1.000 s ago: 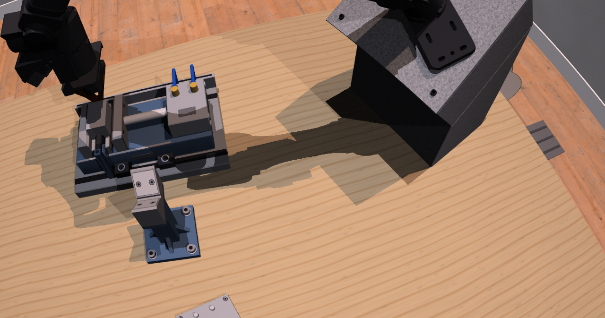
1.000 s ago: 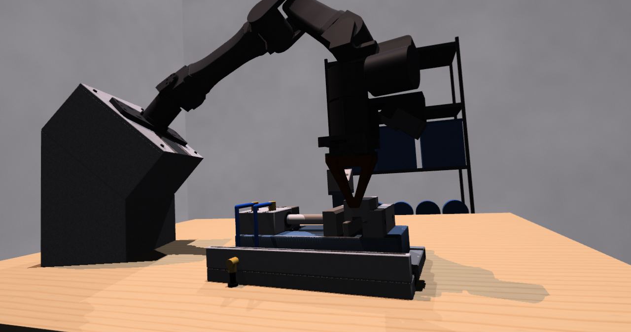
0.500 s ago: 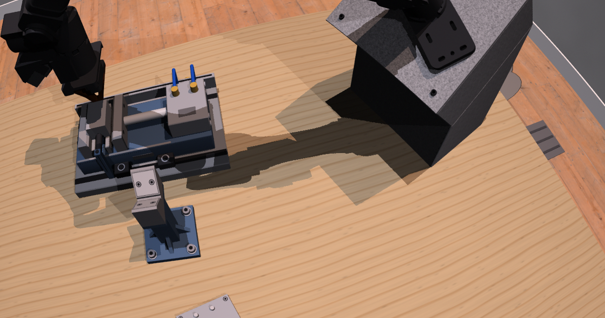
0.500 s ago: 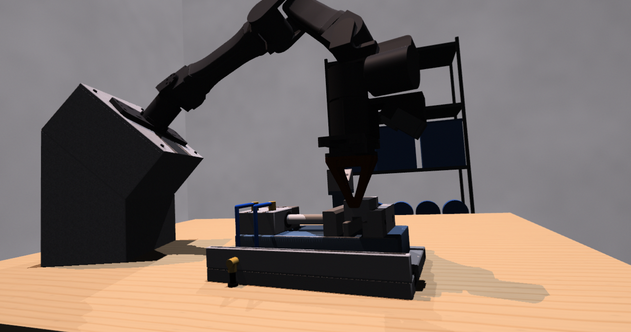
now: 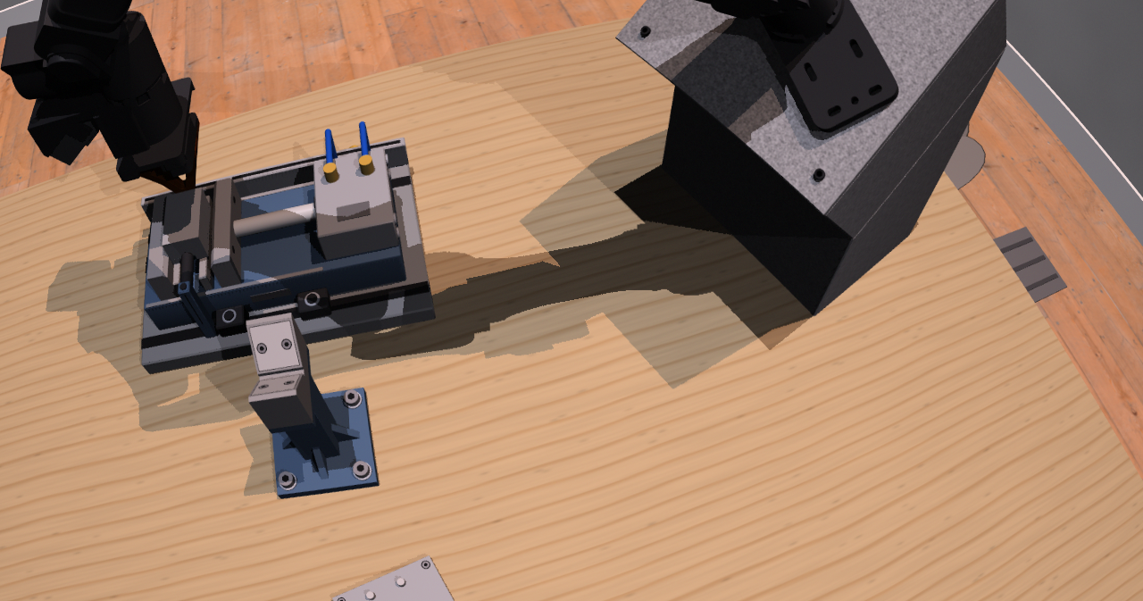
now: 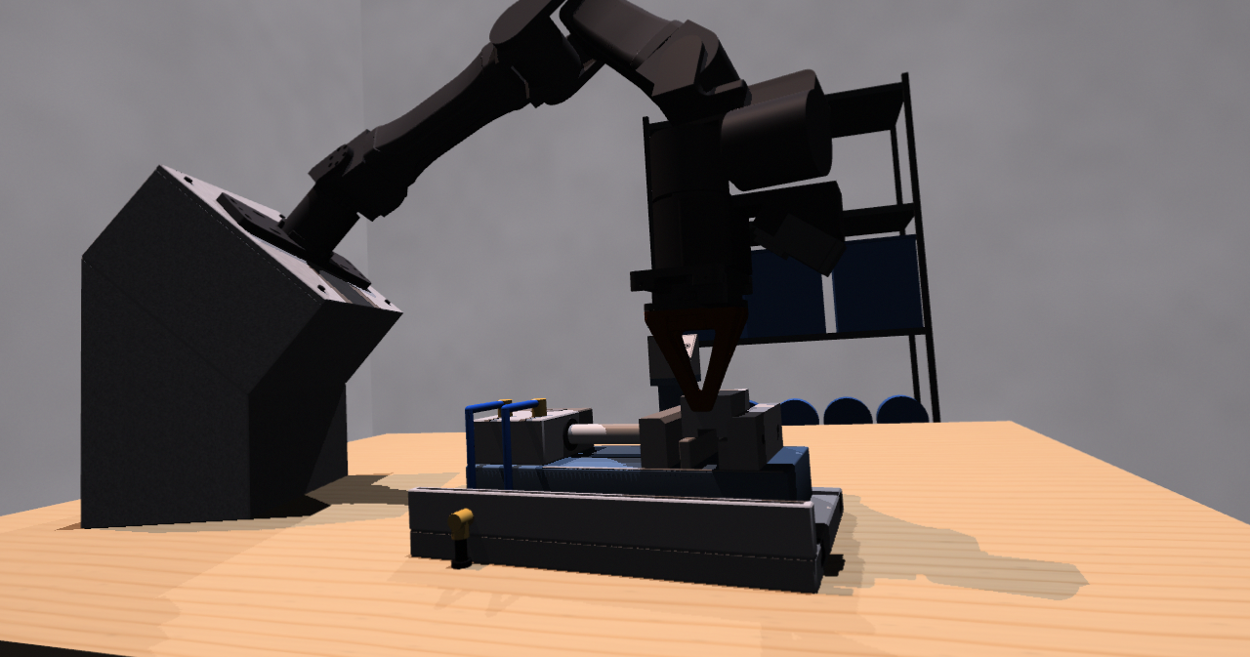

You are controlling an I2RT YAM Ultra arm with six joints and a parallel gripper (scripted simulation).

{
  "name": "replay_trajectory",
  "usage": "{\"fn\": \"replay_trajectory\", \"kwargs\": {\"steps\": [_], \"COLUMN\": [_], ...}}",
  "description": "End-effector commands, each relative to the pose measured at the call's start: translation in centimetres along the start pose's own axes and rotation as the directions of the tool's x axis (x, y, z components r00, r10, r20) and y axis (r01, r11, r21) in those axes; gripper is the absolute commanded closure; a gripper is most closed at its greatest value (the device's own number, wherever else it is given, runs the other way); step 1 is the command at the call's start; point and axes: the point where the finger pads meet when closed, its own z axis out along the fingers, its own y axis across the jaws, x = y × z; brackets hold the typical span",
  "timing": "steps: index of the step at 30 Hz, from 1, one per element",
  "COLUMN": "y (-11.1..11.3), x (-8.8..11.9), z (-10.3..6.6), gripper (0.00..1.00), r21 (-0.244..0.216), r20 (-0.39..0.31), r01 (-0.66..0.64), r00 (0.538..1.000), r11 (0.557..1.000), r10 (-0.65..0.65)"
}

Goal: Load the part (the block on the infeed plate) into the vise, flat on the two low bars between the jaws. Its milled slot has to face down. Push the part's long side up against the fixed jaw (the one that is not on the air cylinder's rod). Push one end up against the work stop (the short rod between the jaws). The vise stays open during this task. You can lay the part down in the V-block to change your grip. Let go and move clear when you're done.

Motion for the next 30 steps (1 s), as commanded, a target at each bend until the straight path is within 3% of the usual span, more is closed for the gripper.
{"fn": "replay_trajectory", "kwargs": {"steps": [1,13,16,17,21,30], "y": [-0.8,-2.9,-2.9,-2.7,-3.2,-2.8], "x": [-0.9,-0.8,-0.9,-1.4,-0.9,-1.7], "z": [-1.1,-1.1,-1.3,-2.0,-1.2,-2.6], "gripper": [1.00,1.00,1.00,1.00,1.00,1.00], "r21": [-0.005,-0.004,-0.003,0.001,-0.004,0.003], "r20": [0.025,0.025,0.028,0.044,0.026,0.051], "r01": [0.001,0.001,0.003,0.011,0.002,0.015], "r00": [1.000,1.000,1.000,0.999,1.000,0.999], "r11": [1.000,1.000,1.000,1.000,1.000,1.000], "r10": [-0.001,-0.001,-0.003,-0.011,-0.002,-0.016]}}
